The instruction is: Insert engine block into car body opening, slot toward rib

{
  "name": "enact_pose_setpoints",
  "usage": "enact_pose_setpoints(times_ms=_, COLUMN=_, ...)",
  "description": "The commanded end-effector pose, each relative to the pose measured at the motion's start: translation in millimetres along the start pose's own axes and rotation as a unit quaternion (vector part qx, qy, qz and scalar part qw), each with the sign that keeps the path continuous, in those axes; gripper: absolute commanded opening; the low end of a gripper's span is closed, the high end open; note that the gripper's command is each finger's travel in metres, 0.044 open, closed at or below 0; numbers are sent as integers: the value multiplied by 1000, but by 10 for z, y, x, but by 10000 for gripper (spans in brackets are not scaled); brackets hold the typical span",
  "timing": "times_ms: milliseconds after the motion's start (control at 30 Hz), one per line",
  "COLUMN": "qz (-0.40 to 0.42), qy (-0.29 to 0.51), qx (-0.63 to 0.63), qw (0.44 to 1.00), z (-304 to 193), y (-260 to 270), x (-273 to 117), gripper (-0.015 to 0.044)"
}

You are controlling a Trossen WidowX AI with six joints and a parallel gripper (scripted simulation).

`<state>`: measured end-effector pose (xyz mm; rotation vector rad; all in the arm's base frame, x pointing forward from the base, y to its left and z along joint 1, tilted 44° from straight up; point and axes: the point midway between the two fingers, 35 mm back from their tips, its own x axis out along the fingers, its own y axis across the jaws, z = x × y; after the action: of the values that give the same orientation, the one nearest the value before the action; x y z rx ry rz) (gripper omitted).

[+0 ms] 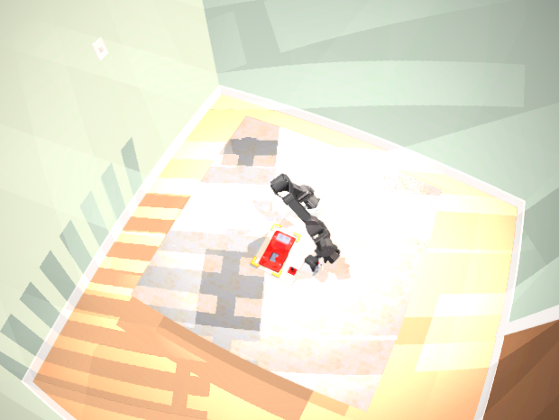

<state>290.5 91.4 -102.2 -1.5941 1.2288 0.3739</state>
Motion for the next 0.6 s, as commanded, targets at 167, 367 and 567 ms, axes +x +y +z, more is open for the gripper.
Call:
enact_pose_setpoints(times_ms=167, qz=35, qy=11, qx=-156, qw=987, z=63, y=-17, x=26, gripper=440)
enact_pose_setpoints(times_ms=367, qz=58, qy=14, qx=-254, qw=965, z=78, y=-31, x=27, gripper=440)
enact_pose_setpoints(times_ms=567, qz=83, qy=14, qx=-349, qw=933, z=87, y=-47, x=23, gripper=440)
